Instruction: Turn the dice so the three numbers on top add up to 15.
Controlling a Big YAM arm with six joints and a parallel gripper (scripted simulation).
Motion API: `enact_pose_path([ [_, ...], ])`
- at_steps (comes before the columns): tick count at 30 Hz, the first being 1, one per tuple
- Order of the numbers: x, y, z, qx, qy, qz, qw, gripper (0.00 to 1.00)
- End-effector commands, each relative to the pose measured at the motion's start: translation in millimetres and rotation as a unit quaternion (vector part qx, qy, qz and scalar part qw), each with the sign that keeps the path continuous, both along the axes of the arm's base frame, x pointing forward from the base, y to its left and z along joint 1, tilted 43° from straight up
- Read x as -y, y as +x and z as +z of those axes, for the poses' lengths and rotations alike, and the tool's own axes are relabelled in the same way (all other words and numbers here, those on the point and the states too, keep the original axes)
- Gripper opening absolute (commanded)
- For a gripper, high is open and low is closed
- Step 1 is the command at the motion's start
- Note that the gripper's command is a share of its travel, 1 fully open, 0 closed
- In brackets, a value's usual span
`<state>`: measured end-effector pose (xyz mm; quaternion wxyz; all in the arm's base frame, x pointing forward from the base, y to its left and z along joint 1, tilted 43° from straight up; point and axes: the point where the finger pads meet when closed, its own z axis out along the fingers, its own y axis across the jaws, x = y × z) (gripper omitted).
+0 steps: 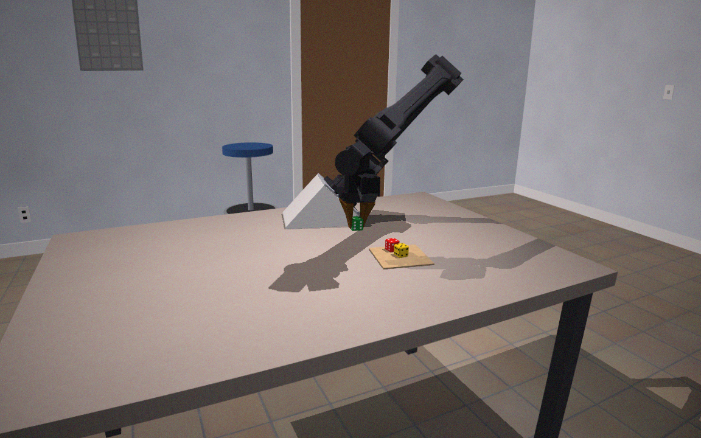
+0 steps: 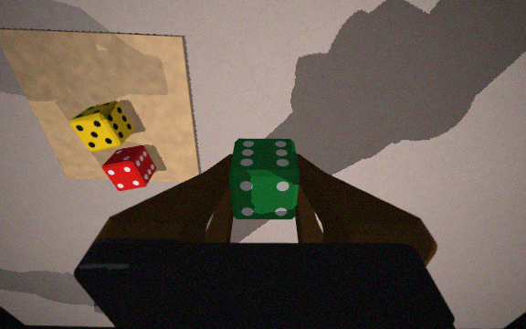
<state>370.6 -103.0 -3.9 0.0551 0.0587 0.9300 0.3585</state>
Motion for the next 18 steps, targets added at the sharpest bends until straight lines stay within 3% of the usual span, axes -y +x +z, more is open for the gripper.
enact_pose_path([
  [1,10.3,-2.6,5.4,0.009,-0.001,0.007,1.000,0.26],
  [3,-1.3,1.3,2.8,0.006,0.002,0.023,1.000,0.26],
  [12,2.9,3.6,2.5,0.013,-0.003,0.019,1.000,0.26],
  [15,1.5,8.1,0.5,-0.016,0.002,-0.016,1.000,0.26],
  [18,2.4,14.8,-1.5,-0.077,0.015,-0.089,0.993,0.26],
])
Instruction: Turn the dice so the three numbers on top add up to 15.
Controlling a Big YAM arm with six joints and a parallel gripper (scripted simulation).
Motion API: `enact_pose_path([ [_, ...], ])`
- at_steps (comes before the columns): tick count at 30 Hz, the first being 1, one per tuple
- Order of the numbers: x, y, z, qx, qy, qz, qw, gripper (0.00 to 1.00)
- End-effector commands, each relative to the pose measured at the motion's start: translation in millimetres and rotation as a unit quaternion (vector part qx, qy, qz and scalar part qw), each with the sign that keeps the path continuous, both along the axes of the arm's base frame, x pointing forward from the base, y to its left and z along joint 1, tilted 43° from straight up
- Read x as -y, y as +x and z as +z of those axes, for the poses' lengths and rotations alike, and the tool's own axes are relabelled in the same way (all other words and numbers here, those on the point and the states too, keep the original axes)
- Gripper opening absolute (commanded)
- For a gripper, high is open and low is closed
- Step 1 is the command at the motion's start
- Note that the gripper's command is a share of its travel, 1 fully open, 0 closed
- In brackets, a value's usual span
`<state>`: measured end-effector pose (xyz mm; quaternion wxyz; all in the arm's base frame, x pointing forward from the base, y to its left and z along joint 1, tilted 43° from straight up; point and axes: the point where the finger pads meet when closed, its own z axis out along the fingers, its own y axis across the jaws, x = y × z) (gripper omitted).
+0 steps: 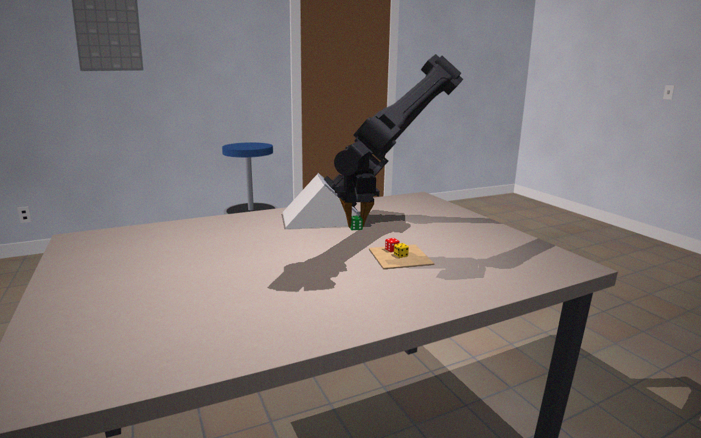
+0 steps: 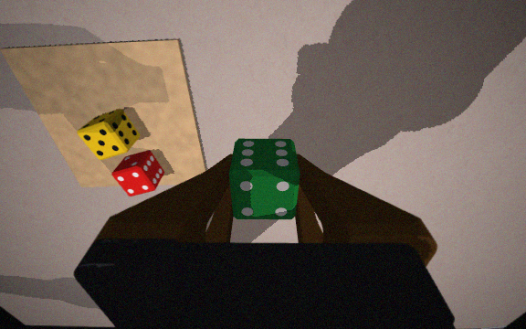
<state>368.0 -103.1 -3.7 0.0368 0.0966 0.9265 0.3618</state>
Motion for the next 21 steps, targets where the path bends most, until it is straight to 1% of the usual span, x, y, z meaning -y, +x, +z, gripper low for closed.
enact_pose_path([
  [1,2.4,17.9,-1.9,-0.052,0.008,-0.067,0.996,0.26],
  [2,2.6,19.7,-2.5,-0.069,0.012,-0.087,0.994,0.26],
  [6,2.1,22.7,-5.3,-0.119,0.022,-0.144,0.982,0.26],
  [8,2.1,22.7,-5.3,-0.119,0.022,-0.144,0.982,0.26],
  [9,1.5,22.4,-6.1,-0.128,0.024,-0.154,0.979,0.26],
  [10,-1.9,18.0,-9.3,-0.154,0.031,-0.175,0.972,0.26],
  [11,-1.4,20.0,-10.0,-0.166,0.033,-0.191,0.967,0.26],
  [13,-1.5,20.5,-10.3,-0.178,0.036,-0.204,0.962,0.26],
  [15,-2.6,18.8,-10.4,-0.183,0.037,-0.204,0.961,0.26],
  [17,-7.8,9.5,-13.3,-0.185,0.036,-0.206,0.960,0.26],
  [18,-5.9,12.2,-5.5,-0.171,0.029,-0.210,0.962,0.26],
  [21,-5.4,12.5,-5.8,-0.150,0.014,-0.231,0.961,0.26],
])
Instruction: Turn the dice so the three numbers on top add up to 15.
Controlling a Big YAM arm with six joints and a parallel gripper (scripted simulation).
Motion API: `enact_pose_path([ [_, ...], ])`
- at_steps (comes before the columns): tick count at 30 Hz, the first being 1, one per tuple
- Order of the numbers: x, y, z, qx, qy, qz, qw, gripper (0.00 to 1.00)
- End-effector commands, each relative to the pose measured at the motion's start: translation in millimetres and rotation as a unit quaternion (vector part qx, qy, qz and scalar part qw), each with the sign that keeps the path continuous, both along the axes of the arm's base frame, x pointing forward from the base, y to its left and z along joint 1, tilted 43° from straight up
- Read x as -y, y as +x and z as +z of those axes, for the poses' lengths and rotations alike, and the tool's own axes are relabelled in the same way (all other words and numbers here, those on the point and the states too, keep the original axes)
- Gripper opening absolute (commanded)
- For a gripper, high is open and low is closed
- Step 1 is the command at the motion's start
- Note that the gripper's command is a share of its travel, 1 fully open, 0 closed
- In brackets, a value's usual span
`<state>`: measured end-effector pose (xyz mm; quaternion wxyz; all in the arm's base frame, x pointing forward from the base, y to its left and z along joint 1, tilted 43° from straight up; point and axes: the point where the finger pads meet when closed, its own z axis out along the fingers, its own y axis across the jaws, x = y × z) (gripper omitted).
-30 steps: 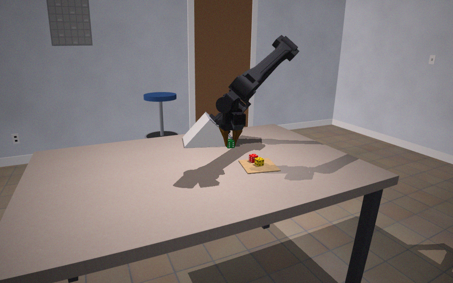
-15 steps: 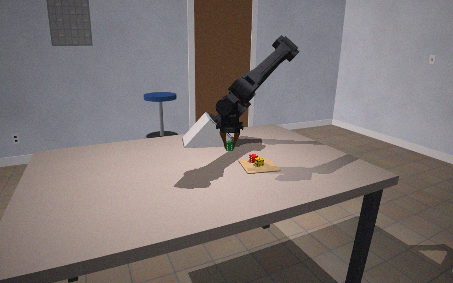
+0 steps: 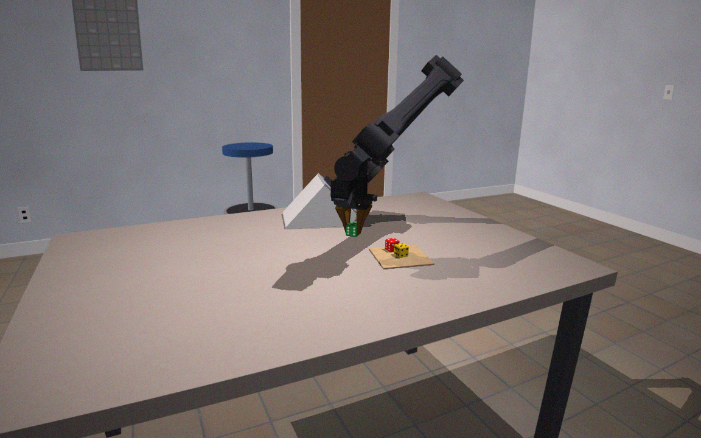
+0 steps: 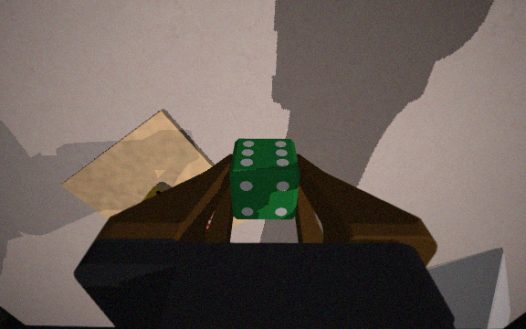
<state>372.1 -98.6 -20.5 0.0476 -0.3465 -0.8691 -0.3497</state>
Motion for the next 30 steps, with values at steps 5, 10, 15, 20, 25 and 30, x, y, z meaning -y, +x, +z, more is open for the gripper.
enact_pose_path([
  [5,-0.2,9.1,11.2,0.045,-0.058,-0.057,0.996,0.26],
  [10,0.6,10.6,12.2,0.120,-0.148,-0.141,0.971,0.26],
  [15,0.7,11.3,12.9,0.183,-0.225,-0.213,0.933,0.26],
  [20,-0.8,7.4,4.1,0.219,-0.281,-0.266,0.896,0.26],
  [25,-0.9,7.1,4.1,0.242,-0.310,-0.292,0.872,0.26],
  [30,4.5,15.9,11.4,0.255,-0.315,-0.303,0.862,0.26],
])
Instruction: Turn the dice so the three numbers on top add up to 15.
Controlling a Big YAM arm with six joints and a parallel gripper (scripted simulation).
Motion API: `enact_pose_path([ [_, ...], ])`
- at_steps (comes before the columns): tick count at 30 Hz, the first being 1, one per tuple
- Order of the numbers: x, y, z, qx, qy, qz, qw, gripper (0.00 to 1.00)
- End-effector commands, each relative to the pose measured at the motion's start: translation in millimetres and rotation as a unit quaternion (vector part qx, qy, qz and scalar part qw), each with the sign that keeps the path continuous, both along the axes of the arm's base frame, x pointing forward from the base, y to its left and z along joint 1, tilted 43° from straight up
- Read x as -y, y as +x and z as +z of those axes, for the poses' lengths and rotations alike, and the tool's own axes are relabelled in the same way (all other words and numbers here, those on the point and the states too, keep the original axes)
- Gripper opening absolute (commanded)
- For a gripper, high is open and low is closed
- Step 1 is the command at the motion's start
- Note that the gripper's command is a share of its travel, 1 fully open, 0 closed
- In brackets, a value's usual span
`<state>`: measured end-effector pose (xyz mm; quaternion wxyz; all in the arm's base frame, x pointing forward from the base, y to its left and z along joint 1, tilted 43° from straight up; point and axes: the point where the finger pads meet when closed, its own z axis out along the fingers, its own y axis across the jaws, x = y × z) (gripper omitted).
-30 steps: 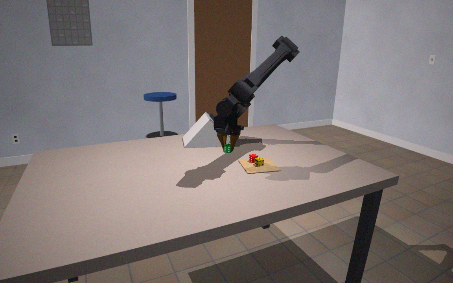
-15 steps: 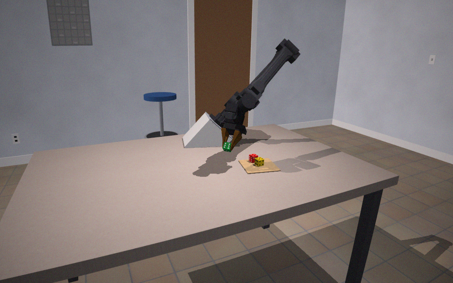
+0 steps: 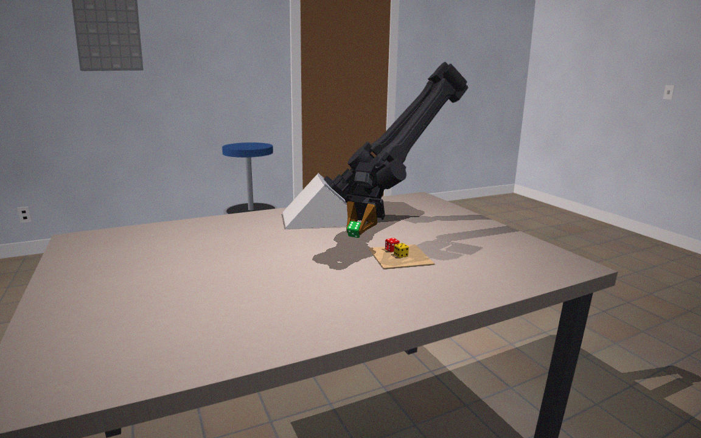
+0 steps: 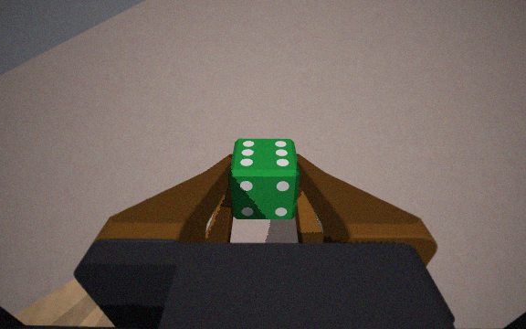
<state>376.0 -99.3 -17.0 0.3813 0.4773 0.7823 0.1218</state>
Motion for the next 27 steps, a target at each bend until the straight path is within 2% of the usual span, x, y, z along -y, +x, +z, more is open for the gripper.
enact_pose_path([
  [1,5.5,11.8,8.4,0.021,0.006,-0.016,1.000,0.26],
  [13,-11.8,4.2,-10.3,0.009,0.009,-0.010,1.000,0.26],
  [27,-37.5,18.0,-35.7,0.018,0.008,-0.010,1.000,0.26],
])
